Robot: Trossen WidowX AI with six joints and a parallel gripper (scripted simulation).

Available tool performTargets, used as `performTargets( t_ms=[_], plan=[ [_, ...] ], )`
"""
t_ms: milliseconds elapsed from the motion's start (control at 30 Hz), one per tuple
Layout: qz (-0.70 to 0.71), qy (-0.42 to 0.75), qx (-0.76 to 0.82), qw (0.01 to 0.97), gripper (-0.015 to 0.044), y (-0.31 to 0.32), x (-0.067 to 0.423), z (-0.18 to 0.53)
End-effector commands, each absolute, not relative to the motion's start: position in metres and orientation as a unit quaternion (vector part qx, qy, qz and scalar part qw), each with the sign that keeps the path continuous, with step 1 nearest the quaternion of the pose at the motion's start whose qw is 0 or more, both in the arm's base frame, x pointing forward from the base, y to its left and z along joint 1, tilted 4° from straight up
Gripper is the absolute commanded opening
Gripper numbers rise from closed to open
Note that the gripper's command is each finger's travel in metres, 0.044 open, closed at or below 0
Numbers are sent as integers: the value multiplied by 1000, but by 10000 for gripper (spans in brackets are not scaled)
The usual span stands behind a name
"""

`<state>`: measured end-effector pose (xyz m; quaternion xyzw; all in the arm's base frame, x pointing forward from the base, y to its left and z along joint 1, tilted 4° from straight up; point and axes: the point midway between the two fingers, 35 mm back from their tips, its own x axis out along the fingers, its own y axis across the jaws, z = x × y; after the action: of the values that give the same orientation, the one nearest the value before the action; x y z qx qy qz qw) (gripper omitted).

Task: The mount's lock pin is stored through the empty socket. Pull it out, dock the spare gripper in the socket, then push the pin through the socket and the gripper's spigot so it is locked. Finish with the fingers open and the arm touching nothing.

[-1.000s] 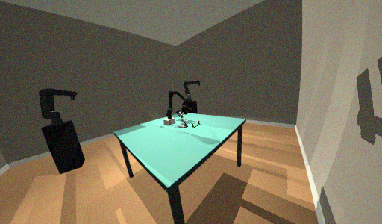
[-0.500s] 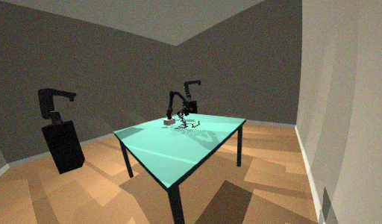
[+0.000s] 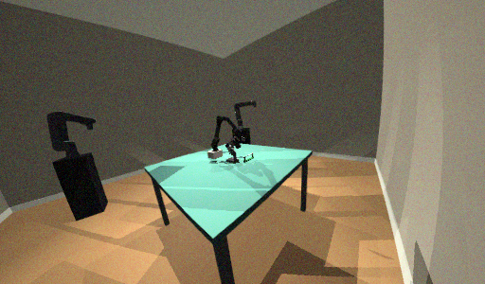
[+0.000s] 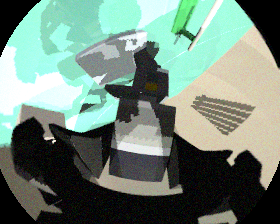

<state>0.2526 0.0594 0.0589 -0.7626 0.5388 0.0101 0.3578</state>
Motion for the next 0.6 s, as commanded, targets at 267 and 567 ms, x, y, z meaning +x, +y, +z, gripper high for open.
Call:
performTargets(
  t_ms=[267,567],
  plan=[
    [7,535,-766,356,0,61,262,48],
    [10,539,-764,355,0,60,258,50]
  ],
)
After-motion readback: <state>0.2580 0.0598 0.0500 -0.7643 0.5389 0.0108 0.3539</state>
